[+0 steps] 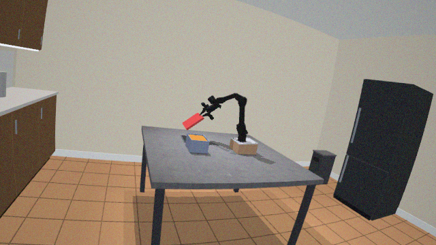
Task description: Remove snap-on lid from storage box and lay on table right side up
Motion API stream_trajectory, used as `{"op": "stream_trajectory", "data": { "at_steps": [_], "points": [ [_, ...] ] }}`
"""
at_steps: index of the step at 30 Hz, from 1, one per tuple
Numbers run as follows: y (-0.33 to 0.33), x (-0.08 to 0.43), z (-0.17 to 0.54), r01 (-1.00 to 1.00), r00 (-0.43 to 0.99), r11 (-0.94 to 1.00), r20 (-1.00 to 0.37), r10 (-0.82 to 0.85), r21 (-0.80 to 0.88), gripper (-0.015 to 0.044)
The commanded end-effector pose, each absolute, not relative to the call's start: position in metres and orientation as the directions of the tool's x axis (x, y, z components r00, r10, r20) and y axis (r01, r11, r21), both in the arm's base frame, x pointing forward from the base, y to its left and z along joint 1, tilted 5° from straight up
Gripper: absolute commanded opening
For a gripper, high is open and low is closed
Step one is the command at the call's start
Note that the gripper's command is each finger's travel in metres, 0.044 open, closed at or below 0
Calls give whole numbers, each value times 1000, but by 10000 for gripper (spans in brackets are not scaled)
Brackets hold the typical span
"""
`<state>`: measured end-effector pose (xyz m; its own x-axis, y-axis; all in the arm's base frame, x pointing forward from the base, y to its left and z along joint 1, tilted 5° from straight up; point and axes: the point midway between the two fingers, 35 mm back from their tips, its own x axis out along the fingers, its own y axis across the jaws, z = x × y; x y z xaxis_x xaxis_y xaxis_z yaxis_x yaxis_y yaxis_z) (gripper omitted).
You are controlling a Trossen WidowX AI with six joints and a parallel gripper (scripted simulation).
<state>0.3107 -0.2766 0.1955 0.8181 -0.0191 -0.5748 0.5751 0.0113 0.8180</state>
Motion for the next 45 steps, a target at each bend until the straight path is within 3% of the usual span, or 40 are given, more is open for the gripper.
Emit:
{"op": "stream_trajectory", "data": {
  "at_steps": [1,45],
  "points": [
    [-278,312,198,565,825,23,-564,-17,825,0],
    [-276,314,157,565,825,23,-564,-17,825,0]
  ]
}}
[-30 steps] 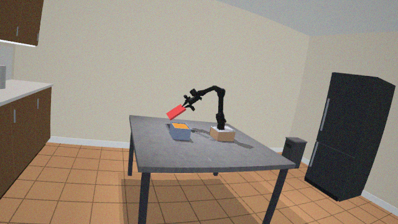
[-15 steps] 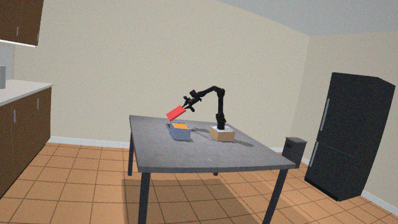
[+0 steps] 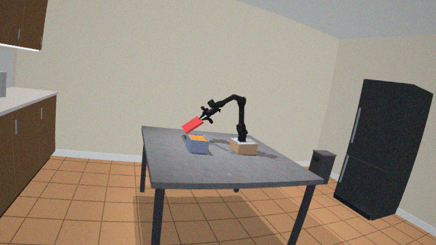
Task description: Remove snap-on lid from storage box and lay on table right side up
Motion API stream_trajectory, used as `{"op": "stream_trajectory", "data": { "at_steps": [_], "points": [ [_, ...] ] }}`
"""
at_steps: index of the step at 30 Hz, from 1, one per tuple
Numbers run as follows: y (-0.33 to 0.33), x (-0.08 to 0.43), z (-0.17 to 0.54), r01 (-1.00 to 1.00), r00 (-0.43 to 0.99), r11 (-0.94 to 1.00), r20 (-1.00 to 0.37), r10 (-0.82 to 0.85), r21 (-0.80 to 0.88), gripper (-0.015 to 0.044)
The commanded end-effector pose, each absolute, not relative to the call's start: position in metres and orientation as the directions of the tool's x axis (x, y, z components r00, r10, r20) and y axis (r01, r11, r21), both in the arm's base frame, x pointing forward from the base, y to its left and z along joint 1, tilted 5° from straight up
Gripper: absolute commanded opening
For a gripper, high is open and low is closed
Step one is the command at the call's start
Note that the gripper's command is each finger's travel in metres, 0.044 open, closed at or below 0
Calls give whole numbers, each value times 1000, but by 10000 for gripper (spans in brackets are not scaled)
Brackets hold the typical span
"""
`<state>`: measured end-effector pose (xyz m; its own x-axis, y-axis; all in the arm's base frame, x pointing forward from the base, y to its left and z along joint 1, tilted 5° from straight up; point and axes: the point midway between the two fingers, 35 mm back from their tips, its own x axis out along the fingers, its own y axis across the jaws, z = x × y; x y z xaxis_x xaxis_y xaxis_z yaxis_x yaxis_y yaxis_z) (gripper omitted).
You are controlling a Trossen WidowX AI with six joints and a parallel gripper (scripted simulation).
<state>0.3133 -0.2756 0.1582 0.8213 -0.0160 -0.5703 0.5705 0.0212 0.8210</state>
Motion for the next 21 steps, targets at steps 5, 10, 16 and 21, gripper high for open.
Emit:
{"op": "stream_trajectory", "data": {
  "at_steps": [5,10,16,21],
  "points": [
    [-276,315,153,565,825,23,-564,-17,825,0],
    [-276,315,149,565,825,23,-564,-17,825,0],
    [-276,316,144,565,825,23,-564,-17,825,0],
    [-276,316,140,565,825,23,-564,-17,825,0]
  ]
}}
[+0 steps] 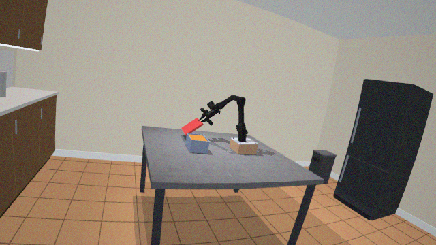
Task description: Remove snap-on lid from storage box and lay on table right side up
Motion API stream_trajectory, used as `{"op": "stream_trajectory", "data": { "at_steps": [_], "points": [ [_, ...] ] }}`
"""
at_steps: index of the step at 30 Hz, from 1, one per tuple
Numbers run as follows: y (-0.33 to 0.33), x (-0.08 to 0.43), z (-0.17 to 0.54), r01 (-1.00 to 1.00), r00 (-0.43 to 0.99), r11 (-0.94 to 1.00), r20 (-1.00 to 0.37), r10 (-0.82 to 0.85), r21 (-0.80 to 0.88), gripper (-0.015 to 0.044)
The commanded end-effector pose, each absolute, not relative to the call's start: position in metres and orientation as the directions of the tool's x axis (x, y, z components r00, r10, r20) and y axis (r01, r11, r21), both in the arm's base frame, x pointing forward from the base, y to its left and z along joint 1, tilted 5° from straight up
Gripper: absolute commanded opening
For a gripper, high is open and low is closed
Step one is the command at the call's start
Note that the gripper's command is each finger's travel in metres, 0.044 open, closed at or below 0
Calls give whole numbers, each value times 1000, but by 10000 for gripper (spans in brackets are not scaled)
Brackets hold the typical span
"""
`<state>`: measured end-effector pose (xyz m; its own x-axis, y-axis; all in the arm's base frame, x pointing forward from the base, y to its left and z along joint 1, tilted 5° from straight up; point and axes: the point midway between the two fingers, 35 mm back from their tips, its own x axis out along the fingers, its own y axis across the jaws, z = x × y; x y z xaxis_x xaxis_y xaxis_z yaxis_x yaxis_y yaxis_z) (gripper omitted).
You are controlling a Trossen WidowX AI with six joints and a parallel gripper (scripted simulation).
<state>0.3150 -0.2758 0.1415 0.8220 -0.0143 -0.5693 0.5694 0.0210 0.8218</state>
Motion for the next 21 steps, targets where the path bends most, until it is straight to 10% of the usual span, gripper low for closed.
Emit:
{"op": "stream_trajectory", "data": {
  "at_steps": [1,21],
  "points": [
    [-276,316,140,565,825,23,-564,-17,825,0],
    [-277,318,124,565,825,23,-564,-17,825,0]
  ]
}}
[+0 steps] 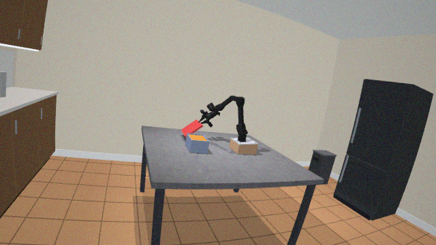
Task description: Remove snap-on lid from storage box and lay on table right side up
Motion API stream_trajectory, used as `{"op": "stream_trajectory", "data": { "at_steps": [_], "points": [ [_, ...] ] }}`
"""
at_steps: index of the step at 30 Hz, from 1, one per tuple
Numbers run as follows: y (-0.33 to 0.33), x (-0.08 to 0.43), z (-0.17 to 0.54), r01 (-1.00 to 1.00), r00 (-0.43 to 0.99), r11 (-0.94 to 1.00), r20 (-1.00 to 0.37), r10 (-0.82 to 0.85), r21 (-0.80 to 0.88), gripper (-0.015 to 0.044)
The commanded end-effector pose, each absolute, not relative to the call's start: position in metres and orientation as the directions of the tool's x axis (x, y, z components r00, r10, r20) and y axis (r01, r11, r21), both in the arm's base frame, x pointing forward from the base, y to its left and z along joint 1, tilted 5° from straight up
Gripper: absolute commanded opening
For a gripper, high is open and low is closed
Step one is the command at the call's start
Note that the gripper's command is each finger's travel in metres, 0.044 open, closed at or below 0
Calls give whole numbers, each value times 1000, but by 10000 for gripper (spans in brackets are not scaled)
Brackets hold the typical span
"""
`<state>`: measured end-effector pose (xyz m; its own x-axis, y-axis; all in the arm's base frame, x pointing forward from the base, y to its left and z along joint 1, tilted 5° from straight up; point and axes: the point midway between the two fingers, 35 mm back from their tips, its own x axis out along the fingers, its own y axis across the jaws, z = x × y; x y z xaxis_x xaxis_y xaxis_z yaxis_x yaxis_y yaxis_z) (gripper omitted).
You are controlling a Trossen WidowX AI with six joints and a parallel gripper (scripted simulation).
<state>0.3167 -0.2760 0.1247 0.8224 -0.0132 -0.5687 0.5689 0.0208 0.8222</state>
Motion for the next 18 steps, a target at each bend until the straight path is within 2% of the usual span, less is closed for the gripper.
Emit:
{"op": "stream_trajectory", "data": {
  "at_steps": [1,18],
  "points": [
    [-277,318,123,565,825,23,-564,-17,825,0],
    [-277,319,109,565,825,23,-564,-16,825,0]
  ]
}}
